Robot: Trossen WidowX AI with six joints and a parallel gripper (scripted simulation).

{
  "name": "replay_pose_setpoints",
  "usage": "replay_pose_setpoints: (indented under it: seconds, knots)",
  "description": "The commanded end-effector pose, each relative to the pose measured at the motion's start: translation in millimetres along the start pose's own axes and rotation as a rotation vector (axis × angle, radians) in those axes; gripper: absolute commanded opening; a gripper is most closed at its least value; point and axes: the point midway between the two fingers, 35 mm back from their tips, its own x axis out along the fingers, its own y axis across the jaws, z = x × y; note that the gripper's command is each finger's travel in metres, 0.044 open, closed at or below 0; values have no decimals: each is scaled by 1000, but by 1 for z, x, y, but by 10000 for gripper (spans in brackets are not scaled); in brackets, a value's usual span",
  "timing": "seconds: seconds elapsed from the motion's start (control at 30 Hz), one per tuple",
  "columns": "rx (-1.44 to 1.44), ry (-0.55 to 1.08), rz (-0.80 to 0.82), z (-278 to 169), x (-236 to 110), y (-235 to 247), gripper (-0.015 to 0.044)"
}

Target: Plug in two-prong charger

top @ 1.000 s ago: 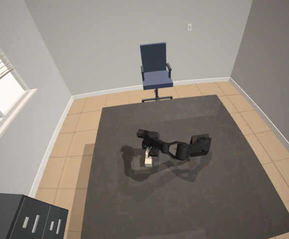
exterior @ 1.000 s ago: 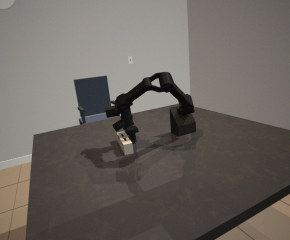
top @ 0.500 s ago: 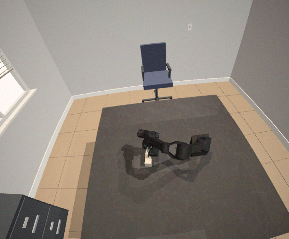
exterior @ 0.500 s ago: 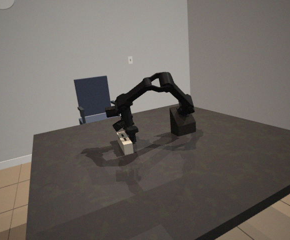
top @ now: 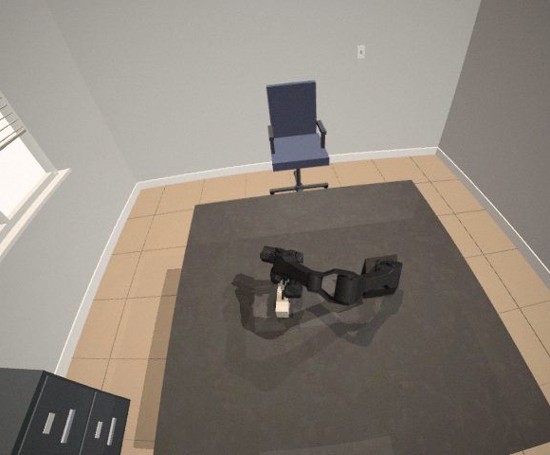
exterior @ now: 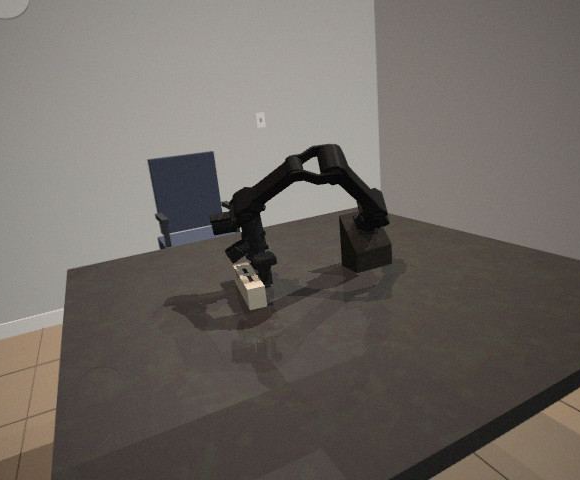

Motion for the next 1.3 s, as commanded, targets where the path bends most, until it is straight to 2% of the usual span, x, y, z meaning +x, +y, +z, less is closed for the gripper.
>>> replay_pose_setpoints:
  seconds: [0.0, 1.27]
  knots:
    - [-10, -13, -3, 5, -3, 0, 0]
    - [3, 7, 1, 0, 0, 0, 0]
